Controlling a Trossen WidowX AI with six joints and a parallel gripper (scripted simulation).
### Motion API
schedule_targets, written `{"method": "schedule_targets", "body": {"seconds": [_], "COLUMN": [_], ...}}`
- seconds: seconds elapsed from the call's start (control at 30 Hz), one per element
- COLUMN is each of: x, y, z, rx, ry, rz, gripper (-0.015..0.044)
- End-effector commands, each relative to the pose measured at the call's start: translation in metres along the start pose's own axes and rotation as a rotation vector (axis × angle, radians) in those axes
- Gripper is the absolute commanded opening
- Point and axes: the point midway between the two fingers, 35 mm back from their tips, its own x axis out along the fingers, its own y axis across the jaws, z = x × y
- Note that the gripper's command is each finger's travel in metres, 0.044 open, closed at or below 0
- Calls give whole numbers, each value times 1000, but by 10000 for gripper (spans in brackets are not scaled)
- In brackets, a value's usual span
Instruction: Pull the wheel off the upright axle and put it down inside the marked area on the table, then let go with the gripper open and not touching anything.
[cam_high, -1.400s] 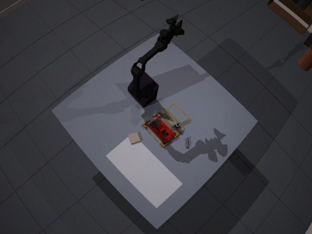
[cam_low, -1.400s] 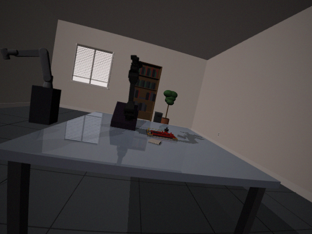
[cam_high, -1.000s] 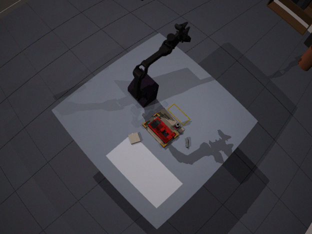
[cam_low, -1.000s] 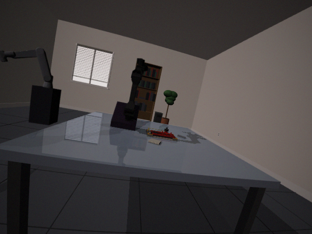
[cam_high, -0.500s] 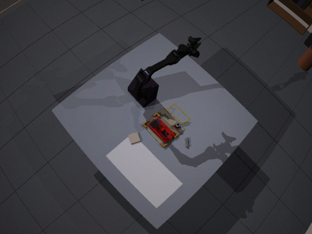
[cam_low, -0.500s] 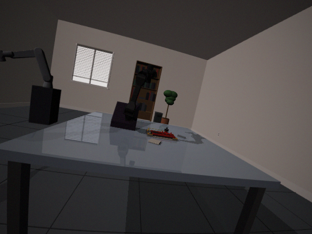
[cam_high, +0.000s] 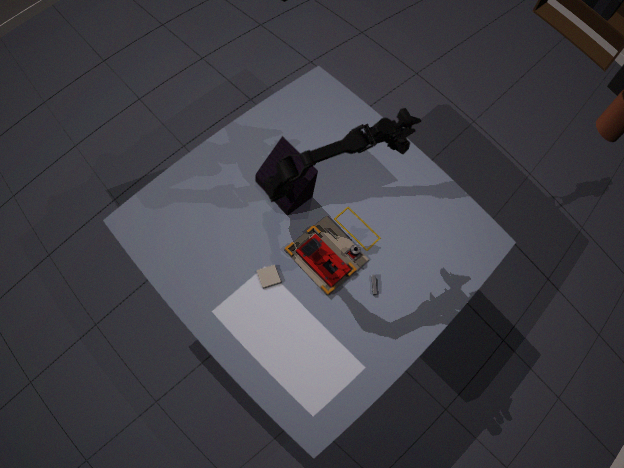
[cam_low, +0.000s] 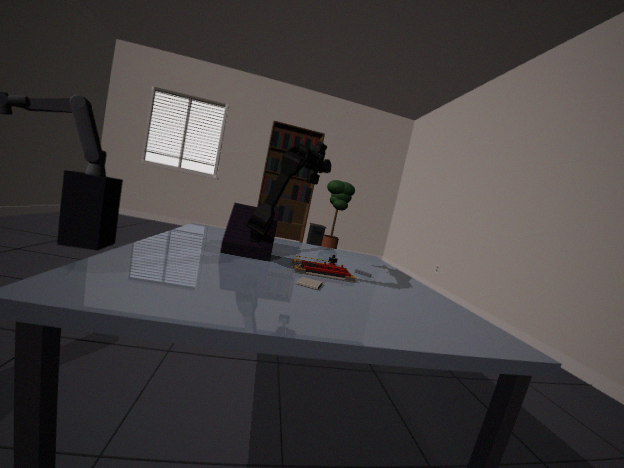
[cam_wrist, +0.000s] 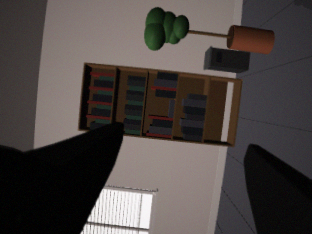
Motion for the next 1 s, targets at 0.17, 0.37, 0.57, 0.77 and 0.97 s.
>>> {"method": "schedule_targets", "body": {"seconds": [0.17,0.37,0.57,0.77,0.97], "x": [-9,-30,-63,-106,-156], "y": [-79,-136,-192,-246,-293], "z": [74,120,157,187,209], "rx": [-43,-85,-130,-181,-233], "ry": [-118,-159,-158,-107,-3], "rz": [-297,-525,-759,-1001,-1228], "gripper": [300,300,300,300,300]}}
